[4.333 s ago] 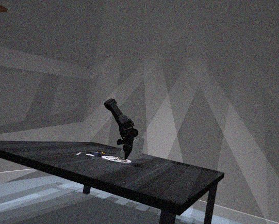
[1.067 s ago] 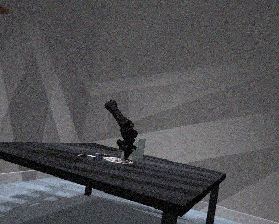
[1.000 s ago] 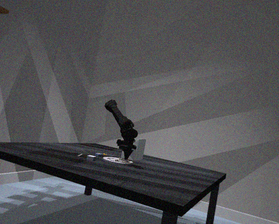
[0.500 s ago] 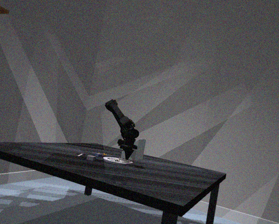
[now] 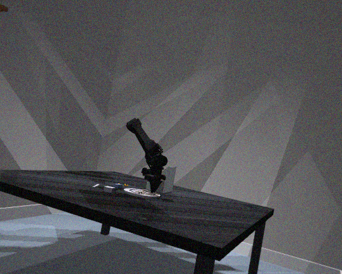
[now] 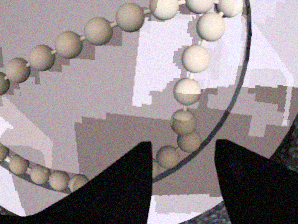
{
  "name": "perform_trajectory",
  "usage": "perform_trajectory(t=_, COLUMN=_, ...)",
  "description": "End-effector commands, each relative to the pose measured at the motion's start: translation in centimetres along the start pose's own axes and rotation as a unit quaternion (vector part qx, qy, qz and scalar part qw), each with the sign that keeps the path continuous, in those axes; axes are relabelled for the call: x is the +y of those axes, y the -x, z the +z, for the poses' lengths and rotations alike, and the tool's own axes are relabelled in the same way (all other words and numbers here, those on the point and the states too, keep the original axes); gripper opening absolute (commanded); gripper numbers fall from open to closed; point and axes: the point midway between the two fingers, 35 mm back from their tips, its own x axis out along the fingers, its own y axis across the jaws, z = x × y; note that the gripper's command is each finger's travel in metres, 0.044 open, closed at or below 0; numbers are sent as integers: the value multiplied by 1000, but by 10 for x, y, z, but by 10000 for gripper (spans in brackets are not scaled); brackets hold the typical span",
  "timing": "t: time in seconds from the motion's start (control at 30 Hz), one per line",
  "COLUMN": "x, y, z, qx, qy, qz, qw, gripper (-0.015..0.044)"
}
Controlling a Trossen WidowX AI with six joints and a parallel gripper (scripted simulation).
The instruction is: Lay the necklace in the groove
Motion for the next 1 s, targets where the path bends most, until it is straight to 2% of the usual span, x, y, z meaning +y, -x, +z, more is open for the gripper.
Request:
perform_trajectory(t=0.0, x=0, y=0, z=0, qx=0, qy=-1, qz=0, qw=1000, gripper=210)
perform_trajectory(t=0.3, x=-1, y=2, z=1, qx=-2, qy=3, qz=-2, qw=1000, gripper=440)
perform_trajectory(t=0.93, x=-1, y=5, z=1, qx=-2, qy=2, qz=-3, qw=1000, gripper=440)
perform_trajectory(t=0.97, x=-1, y=6, z=1, qx=-2, qy=3, qz=-3, qw=1000, gripper=414)
